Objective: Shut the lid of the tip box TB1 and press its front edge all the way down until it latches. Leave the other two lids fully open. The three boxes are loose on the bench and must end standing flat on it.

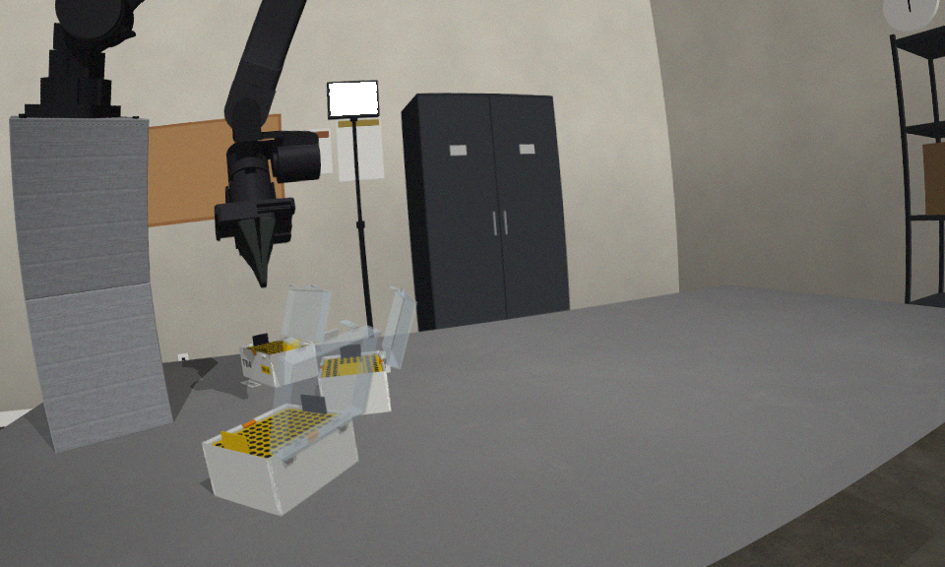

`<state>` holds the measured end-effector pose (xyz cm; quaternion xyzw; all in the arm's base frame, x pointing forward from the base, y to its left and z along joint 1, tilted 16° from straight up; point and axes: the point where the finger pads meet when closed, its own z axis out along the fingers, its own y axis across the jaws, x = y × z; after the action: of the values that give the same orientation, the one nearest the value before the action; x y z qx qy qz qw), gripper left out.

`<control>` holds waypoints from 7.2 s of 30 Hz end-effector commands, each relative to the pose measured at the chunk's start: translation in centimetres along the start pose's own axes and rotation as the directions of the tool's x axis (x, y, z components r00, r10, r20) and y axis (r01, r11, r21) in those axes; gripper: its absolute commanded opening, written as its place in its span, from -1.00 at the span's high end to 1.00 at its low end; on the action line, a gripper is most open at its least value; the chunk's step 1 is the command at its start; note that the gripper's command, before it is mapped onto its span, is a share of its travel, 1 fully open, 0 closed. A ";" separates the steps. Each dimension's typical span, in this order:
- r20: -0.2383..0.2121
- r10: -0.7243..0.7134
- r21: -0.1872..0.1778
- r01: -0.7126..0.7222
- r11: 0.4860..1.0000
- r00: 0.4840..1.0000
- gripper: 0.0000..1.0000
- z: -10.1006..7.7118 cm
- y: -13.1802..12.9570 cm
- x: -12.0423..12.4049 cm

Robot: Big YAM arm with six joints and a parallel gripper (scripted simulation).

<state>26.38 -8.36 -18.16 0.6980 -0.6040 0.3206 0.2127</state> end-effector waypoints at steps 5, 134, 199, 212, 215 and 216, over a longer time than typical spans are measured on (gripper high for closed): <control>-0.004 0.004 -0.007 -0.004 1.000 1.000 1.00 -0.1 0.5 0.2; 0.481 0.269 -0.104 -0.251 0.962 0.835 1.00 3.8 -22.8 -1.9; 0.479 0.276 -0.109 -0.256 0.961 0.833 1.00 1.9 -15.5 -3.5; 0.479 0.274 -0.109 -0.253 0.961 0.834 1.00 1.5 -14.3 -3.8; 0.479 0.275 -0.106 -0.256 0.961 0.833 1.00 1.6 -14.5 -3.7; 0.479 0.275 -0.107 -0.256 0.961 0.833 1.00 1.6 -14.5 -3.7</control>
<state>39.08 -4.60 -21.82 0.6650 -0.7341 0.1321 0.0365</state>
